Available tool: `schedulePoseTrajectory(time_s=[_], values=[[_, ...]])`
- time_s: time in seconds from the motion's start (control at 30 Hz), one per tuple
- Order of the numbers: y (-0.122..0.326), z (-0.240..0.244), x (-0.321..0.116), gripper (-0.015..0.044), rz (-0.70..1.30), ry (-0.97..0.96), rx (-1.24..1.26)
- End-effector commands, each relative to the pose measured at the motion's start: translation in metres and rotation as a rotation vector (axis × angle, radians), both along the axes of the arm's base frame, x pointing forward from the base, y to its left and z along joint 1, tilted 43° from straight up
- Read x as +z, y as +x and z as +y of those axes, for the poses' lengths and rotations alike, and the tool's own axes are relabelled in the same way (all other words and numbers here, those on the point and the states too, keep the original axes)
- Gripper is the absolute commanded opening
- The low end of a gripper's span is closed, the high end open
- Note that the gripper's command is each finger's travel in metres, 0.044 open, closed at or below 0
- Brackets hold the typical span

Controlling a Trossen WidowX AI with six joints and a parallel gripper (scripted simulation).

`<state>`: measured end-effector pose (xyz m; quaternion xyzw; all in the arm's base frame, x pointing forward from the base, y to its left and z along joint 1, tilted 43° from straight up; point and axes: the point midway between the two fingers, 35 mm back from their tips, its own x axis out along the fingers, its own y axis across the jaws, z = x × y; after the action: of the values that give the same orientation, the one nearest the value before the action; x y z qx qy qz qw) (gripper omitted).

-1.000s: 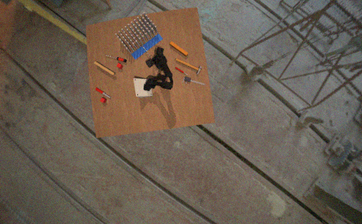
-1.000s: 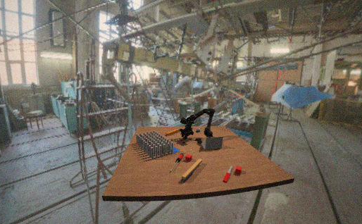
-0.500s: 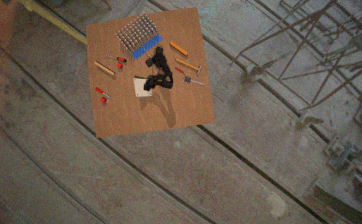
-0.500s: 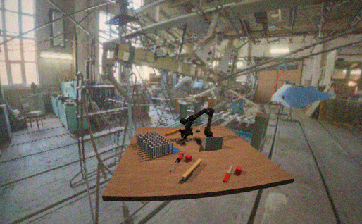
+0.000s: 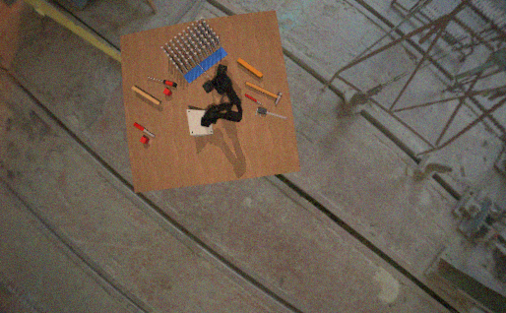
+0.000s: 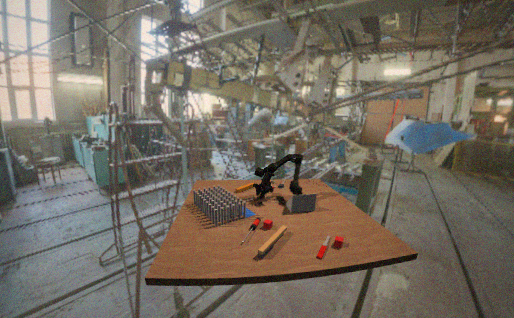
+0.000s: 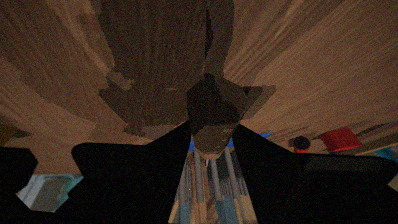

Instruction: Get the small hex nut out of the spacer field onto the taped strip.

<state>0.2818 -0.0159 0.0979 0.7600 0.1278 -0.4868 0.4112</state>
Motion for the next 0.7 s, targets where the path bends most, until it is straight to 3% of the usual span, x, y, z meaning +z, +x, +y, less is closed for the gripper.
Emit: schedulePoseTrajectory(time_s=[0.0,0.67], values=[[0.0037,0.0014,0.001,0.0,-0.008,0.001,-0.002],[0.0133,0.0064,-0.0026,0.0,-0.01,0.001,-0.003]])
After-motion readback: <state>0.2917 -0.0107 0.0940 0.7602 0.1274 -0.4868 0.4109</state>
